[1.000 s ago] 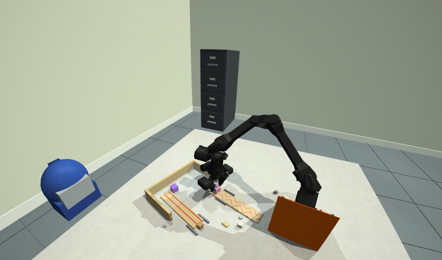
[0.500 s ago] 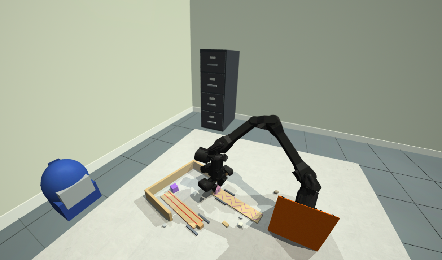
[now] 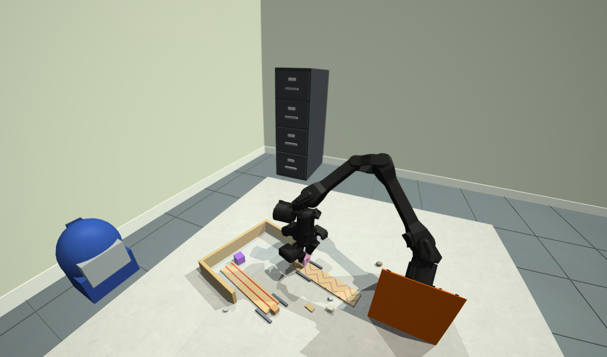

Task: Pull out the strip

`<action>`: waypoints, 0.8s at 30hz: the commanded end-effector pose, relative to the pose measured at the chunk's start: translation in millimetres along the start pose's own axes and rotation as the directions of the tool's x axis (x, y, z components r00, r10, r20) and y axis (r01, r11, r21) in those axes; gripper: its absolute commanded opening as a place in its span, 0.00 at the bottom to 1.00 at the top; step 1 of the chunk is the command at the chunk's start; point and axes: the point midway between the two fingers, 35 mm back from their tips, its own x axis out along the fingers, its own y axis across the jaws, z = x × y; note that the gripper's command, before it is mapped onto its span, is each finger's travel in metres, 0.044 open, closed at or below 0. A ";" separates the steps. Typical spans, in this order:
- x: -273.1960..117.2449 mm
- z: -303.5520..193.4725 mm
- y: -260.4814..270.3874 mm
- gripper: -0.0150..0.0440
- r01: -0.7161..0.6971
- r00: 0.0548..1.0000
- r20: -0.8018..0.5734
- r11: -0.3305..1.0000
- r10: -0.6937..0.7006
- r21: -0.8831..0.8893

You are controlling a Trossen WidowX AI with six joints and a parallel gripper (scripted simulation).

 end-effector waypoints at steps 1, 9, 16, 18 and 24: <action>-13.1 -15.6 -2.8 0.25 -0.004 1.000 0.003 1.000 0.004 -0.005; -22.3 -33.2 -7.4 0.25 -0.001 1.000 0.003 1.000 0.001 -0.007; -22.1 -56.9 -13.1 0.25 -0.001 1.000 0.002 1.000 0.001 -0.008; -22.0 -61.4 -14.2 0.25 -0.001 1.000 0.001 1.000 0.001 -0.009; -43.0 -61.5 -13.7 0.25 -0.002 1.000 0.001 1.000 0.002 -0.009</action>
